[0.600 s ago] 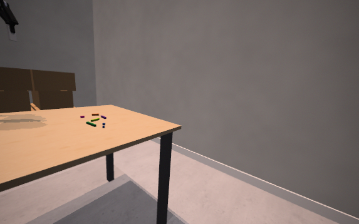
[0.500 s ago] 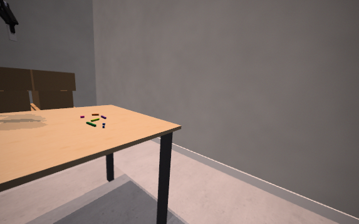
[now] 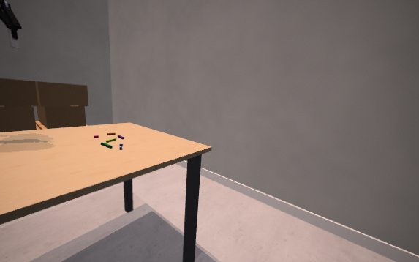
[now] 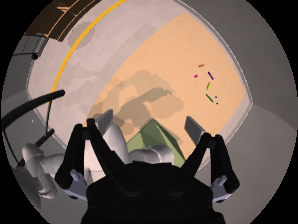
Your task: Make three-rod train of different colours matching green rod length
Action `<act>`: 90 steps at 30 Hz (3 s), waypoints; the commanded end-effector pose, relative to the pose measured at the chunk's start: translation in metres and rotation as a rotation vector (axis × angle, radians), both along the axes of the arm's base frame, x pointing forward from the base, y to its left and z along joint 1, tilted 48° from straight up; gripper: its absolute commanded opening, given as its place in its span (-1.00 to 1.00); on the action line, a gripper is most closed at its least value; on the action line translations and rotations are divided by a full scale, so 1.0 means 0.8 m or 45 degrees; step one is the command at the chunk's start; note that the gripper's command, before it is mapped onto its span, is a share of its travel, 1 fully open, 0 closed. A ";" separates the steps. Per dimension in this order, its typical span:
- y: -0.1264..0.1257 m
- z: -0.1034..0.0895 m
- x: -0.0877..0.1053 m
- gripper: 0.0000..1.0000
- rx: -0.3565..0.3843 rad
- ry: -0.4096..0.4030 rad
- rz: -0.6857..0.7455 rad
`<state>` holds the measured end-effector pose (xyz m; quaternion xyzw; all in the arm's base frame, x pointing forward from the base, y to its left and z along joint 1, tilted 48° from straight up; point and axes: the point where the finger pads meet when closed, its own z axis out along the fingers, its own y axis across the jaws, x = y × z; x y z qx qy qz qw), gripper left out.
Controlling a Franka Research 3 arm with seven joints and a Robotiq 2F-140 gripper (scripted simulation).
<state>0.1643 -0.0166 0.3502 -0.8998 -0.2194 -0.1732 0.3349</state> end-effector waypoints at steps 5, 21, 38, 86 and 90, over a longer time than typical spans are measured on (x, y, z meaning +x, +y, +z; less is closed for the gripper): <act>-0.004 -0.001 0.009 1.00 0.003 0.007 -0.012; -0.068 -0.053 0.134 1.00 0.040 0.114 -0.162; -0.090 -0.093 0.180 1.00 0.053 0.161 -0.213; -0.117 -0.180 0.245 1.00 0.076 0.241 -0.289; -0.117 -0.180 0.245 1.00 0.076 0.241 -0.289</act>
